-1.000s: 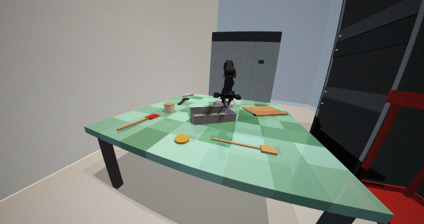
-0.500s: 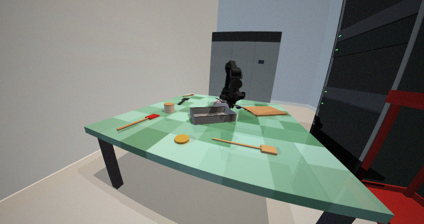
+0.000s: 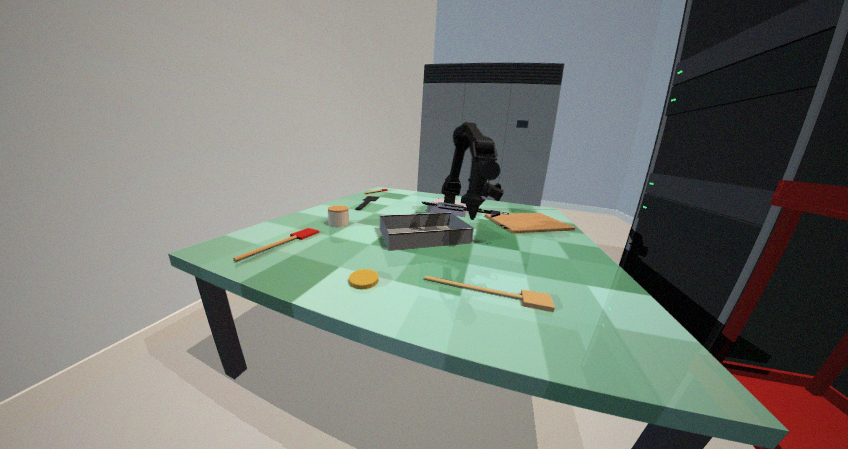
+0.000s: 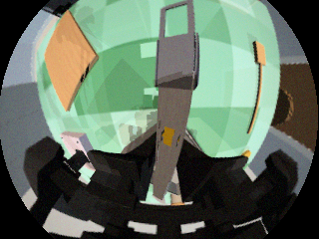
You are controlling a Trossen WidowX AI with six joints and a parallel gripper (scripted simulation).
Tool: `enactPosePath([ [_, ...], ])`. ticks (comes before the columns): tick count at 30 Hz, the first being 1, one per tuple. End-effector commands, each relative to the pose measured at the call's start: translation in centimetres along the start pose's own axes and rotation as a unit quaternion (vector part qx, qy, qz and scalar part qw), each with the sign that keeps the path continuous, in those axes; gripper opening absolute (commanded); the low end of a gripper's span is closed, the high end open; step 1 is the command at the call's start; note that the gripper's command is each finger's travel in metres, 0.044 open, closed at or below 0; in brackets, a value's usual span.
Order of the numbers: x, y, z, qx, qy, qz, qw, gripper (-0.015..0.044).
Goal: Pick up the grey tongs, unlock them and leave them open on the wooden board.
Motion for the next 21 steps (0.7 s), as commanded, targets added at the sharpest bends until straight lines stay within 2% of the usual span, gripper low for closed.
enactPosePath([
  [1,0.0,0.7,0.6,0.072,0.000,-0.003,0.997,-0.0150],
  [11,-0.2,2.7,2.4,0.277,0.001,-0.005,0.961,-0.0150],
  [21,-0.4,4.4,4.3,0.470,0.000,-0.006,0.883,-0.0150],
])
Point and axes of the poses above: the point midway between the two fingers, 35 mm back from their tips, its own x axis back along the fingers, its own z axis across the jaws, y = z × x, the point moved 6 cm from there along x, back along the fingers, and after that the axes turned 14 degrees about -x, right-handed, at the moved point
